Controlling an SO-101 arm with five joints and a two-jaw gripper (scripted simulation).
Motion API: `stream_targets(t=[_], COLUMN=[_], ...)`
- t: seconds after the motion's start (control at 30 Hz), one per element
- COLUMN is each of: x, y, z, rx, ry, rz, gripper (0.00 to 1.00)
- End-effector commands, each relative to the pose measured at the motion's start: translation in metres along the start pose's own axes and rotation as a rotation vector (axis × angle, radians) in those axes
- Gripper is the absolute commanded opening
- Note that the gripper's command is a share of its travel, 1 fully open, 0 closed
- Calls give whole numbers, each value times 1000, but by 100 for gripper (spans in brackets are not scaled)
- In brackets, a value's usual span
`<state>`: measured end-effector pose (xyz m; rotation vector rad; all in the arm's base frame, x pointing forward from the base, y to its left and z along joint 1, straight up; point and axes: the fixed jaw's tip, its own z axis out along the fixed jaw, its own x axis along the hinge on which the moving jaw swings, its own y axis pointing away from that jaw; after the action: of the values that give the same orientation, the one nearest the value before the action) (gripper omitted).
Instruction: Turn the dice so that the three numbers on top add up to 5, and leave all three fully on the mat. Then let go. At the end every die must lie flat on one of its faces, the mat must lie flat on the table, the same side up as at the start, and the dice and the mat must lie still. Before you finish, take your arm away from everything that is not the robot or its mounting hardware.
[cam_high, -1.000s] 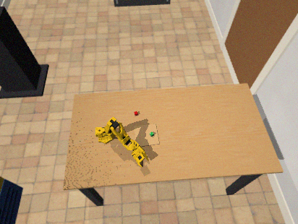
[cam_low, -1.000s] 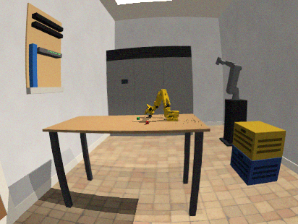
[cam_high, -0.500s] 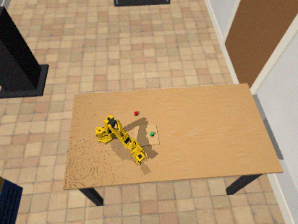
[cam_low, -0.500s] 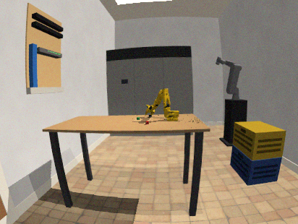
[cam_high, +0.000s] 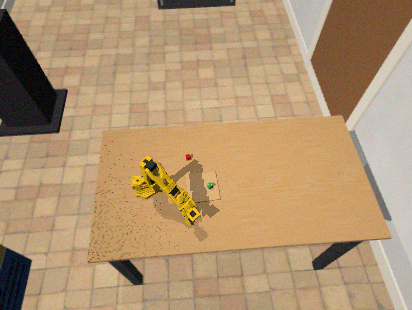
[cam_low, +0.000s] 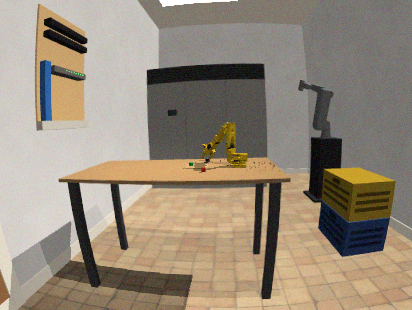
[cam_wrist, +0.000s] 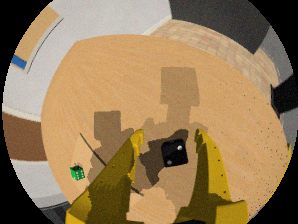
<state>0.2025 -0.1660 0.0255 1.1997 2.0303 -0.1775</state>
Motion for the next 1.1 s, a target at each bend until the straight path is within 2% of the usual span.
stream_targets(t=[0.0, 1.07], x=[-10, -10], y=[7, 8], z=[-33, -36], rx=[55, 105], ry=[254, 445], rz=[-91, -173], gripper=[28, 28])
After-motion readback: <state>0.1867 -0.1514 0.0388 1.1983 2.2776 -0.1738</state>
